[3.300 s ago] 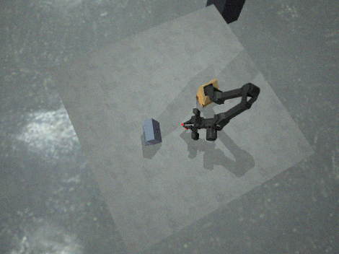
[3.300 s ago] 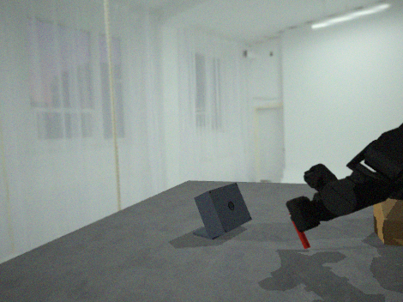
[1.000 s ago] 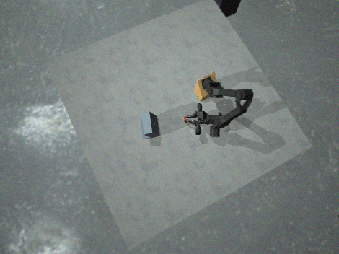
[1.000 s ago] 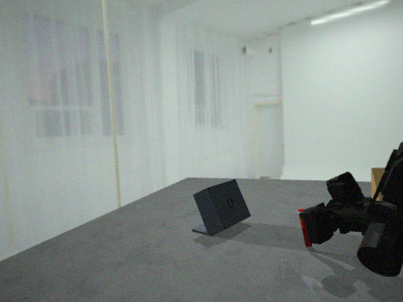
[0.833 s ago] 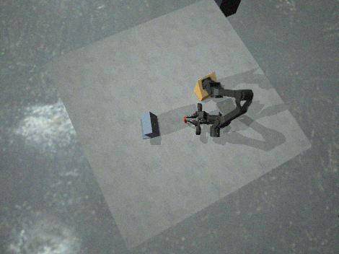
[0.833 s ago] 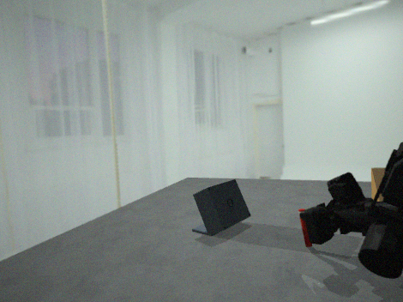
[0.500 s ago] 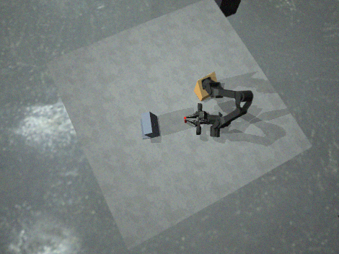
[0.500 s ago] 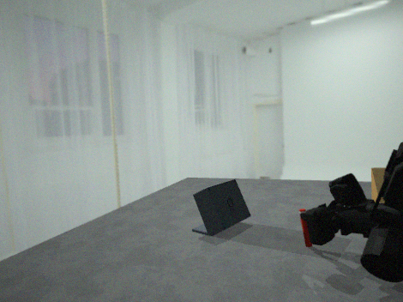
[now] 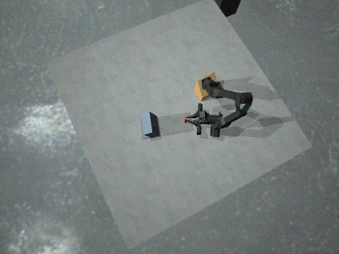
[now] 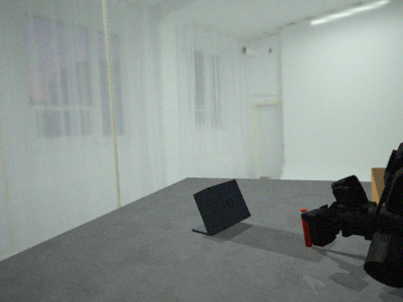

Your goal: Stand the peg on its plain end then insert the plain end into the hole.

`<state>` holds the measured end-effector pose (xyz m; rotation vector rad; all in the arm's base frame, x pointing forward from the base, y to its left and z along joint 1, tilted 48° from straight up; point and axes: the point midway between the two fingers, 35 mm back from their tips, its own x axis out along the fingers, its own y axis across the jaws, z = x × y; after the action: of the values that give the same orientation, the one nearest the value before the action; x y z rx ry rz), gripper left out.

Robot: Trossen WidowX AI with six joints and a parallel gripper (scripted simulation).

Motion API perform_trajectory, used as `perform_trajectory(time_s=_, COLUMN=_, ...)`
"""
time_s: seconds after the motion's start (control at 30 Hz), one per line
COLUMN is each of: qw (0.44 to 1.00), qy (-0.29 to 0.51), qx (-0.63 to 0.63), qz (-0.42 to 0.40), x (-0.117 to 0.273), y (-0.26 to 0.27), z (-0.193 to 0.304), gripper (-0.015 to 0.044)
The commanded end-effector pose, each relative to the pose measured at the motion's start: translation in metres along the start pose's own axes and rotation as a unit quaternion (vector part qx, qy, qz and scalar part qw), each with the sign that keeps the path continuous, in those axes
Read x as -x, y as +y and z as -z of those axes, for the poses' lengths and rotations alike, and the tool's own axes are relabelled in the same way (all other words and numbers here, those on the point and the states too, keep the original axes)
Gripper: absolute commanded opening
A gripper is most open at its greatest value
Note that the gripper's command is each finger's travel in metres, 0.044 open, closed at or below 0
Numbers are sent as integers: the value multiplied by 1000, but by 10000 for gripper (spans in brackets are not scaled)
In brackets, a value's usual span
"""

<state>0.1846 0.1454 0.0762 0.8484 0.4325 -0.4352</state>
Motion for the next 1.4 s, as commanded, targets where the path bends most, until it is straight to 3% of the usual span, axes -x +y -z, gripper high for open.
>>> perform_trajectory(time_s=0.0, qw=1000, qy=1, qx=0, qz=0, x=1, y=0, z=2, gripper=49)
perform_trajectory(time_s=0.3, qw=1000, qy=-8, qx=-1, qz=-1, x=2, y=0, z=3, gripper=49)
perform_trajectory(time_s=0.43, qw=1000, qy=-10, qx=-2, qz=-2, x=1, y=0, z=1, gripper=130)
perform_trajectory(time_s=1.37, qw=1000, qy=-10, qx=-2, qz=-2, x=1, y=0, z=1, gripper=130)
